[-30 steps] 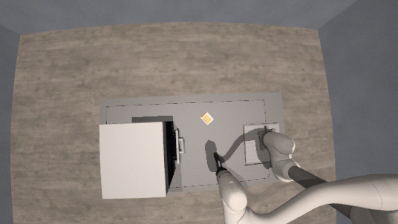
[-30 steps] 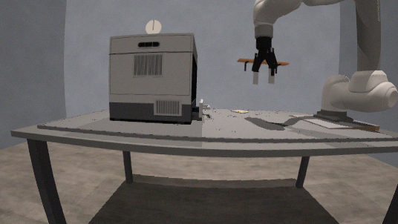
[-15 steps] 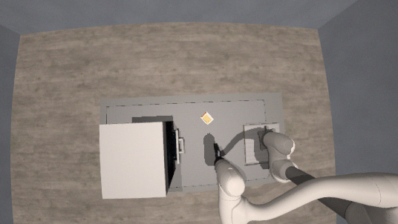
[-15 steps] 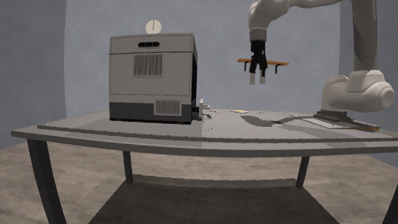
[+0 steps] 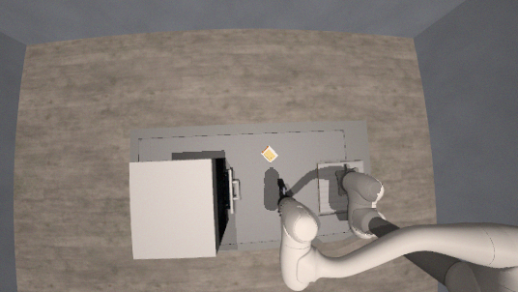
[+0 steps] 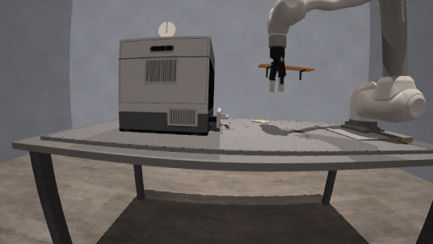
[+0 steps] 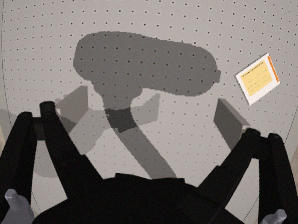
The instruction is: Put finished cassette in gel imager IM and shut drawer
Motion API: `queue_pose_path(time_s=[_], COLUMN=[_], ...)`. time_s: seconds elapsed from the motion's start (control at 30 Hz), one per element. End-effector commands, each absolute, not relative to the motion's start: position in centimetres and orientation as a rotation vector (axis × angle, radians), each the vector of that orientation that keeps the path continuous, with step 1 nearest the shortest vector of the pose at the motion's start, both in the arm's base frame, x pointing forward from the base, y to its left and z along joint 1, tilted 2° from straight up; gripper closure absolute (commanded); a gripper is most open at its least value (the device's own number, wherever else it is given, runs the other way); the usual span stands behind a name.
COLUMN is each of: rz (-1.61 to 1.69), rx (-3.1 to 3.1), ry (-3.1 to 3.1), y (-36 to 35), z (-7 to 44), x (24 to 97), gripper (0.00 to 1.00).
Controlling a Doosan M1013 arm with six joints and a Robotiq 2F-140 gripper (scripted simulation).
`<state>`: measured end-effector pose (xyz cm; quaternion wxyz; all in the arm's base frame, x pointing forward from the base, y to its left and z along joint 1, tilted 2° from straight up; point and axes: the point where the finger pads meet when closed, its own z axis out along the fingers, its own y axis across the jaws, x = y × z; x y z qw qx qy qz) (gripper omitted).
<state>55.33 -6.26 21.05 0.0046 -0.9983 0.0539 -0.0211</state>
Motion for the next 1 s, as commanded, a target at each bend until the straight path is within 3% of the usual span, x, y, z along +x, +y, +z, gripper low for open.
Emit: queue_pose_path(time_s=[0.0,0.97], rz=[-0.067,-0.066], rx=[-3.132,-2.907], ry=[0.065,-1.215], y=[-6.4,-7.9], z=[20.9,18.6], x=[56.3,68.5], gripper=[0.73,0.73])
